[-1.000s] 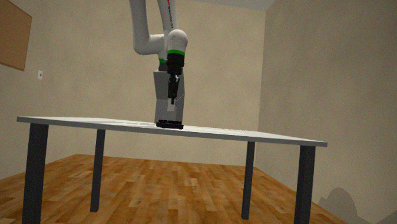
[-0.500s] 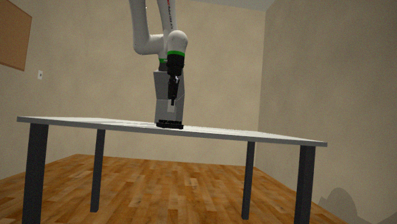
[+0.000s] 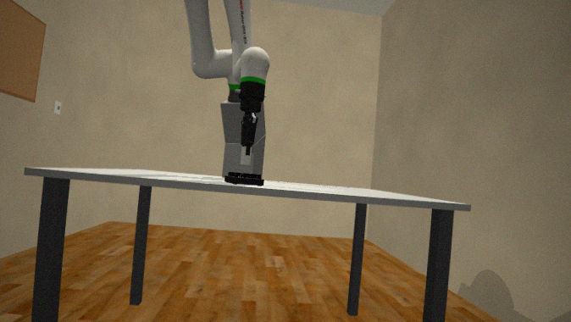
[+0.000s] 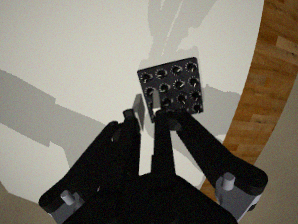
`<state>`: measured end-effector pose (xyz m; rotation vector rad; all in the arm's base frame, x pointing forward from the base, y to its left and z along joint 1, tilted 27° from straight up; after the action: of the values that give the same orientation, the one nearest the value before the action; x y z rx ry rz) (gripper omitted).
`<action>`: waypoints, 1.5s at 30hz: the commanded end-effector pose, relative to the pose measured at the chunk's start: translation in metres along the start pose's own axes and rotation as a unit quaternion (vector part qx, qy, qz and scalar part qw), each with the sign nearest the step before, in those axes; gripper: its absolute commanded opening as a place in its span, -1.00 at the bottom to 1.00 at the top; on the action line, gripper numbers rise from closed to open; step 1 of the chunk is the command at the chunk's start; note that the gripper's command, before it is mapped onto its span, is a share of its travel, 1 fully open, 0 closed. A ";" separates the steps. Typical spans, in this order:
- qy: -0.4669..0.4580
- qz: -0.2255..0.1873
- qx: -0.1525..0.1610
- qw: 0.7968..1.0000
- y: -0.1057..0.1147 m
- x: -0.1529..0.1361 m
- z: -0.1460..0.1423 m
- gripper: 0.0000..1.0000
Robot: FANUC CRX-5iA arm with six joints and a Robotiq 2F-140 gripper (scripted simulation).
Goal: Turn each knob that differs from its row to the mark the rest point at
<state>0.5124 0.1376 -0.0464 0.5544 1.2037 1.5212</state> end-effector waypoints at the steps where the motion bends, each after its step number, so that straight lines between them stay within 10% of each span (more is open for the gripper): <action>1: 0.000 0.000 -0.001 1.000 -0.004 0.000 0.000 -0.77; 45: 0.000 0.000 -0.001 1.000 -0.024 0.000 0.001 -0.77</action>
<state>0.5236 0.1358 -0.0679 0.5528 1.2012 1.5225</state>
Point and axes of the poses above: the point where the finger pads meet when closed, its own y axis back along the fingers, its own z axis across the jaws, x = y × z, the point moved 5 cm from there along y, back along the fingers, and after that the axes turned 7 degrees about -y, right-handed, at the moved point
